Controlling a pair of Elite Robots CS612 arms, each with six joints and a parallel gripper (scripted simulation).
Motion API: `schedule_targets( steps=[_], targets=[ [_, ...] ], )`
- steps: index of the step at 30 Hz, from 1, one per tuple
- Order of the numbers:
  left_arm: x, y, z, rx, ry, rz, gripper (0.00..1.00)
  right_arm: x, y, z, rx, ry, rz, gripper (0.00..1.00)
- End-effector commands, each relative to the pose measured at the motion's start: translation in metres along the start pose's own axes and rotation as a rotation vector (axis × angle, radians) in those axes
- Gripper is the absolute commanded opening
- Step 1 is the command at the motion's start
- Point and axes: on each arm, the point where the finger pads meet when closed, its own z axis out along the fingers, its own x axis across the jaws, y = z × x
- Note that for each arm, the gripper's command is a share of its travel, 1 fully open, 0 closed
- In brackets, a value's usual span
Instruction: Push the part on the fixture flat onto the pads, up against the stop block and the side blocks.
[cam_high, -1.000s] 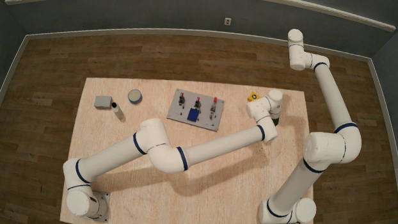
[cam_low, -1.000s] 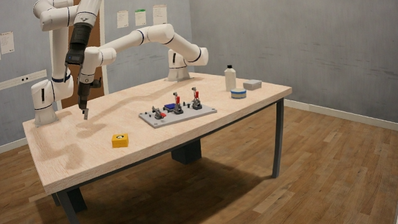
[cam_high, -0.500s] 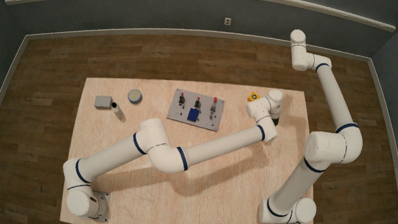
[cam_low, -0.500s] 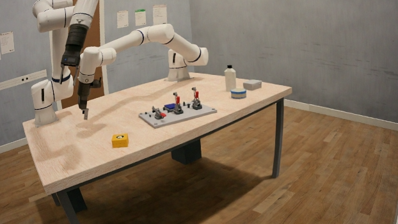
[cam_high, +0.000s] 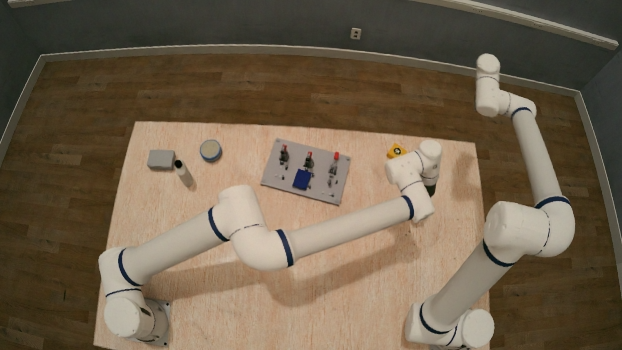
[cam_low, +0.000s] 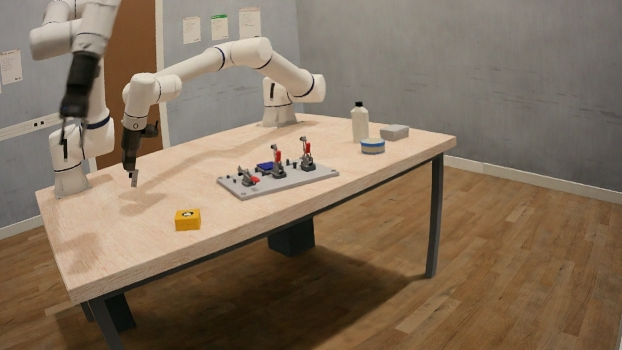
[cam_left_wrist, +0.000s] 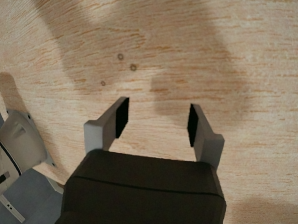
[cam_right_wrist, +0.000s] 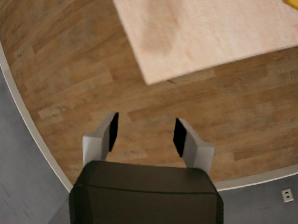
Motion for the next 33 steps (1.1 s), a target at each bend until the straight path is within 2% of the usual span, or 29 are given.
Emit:
schedule_targets(
  steps=[1, 3, 7, 18, 20, 21, 33],
  targets=[
    [0.000, 0.001, -0.002, -0.002, 0.001, 0.001, 1.00, -0.060, 0.006, 0.027, 0.031, -0.005, 0.043, 1.00],
    [0.000, 0.001, -0.002, -0.002, 0.001, 0.001, 1.00, -0.060, 0.006, 0.027, 0.031, -0.005, 0.043, 1.00],
    [0.000, 0.001, -0.002, -0.002, 0.001, 0.001, 1.00, -0.119, 0.005, 0.053, 0.064, -0.010, 0.088, 1.00],
    [0.000, 0.001, -0.002, -0.002, 0.001, 0.001, 1.00, -0.253, -0.020, 0.107, 0.171, -0.012, 0.248, 1.00],
    [0.000, 0.001, -0.002, -0.002, 0.001, 0.001, 1.00, -0.253, -0.020, 0.107, 0.171, -0.012, 0.248, 1.00],
    [0.000, 0.001, -0.002, -0.002, 0.001, 0.001, 1.00, -0.286, -0.029, 0.120, 0.181, -0.012, 0.265, 1.00],
    [0.000, 0.001, -0.002, -0.002, 0.001, 0.001, 1.00, -0.421, -0.085, 0.167, 0.250, -0.002, 0.391, 1.00]
  ],
)
